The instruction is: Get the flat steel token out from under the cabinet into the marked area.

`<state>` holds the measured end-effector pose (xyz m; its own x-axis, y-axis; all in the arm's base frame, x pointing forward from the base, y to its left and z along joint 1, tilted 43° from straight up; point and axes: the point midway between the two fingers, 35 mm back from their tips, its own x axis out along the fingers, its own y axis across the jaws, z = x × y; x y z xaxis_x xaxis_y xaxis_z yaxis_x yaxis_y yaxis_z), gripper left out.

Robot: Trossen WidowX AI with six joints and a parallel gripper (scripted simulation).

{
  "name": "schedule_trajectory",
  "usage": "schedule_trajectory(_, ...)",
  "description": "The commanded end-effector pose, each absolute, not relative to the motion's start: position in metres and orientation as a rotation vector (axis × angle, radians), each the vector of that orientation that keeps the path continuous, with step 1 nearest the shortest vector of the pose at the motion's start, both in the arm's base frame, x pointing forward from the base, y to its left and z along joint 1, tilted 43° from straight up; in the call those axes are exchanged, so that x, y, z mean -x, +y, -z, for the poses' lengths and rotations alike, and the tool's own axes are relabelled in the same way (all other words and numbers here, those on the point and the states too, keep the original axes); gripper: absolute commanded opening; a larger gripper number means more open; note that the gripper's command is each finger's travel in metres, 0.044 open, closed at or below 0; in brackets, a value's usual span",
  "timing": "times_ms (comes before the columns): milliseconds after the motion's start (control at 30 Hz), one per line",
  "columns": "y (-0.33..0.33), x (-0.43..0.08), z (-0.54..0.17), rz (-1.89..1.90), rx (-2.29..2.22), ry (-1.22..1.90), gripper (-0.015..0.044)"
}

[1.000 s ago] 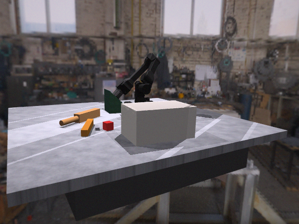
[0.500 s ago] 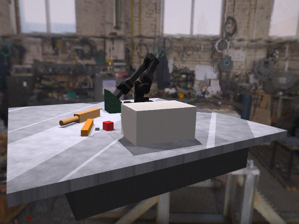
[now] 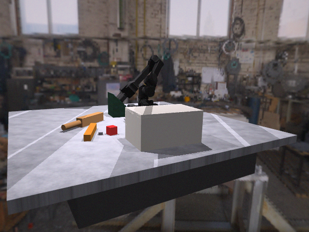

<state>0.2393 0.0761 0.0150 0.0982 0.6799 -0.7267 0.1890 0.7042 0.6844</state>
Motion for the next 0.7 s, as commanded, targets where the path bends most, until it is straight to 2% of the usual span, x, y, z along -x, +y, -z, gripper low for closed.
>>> schedule_trajectory(0,0.0760,-0.2393,-0.0151,-0.423,-0.759,1.459,0.0000)
schedule_trajectory(667,0.0751,-0.2393,-0.0161,-0.522,-0.646,1.415,0.0000)
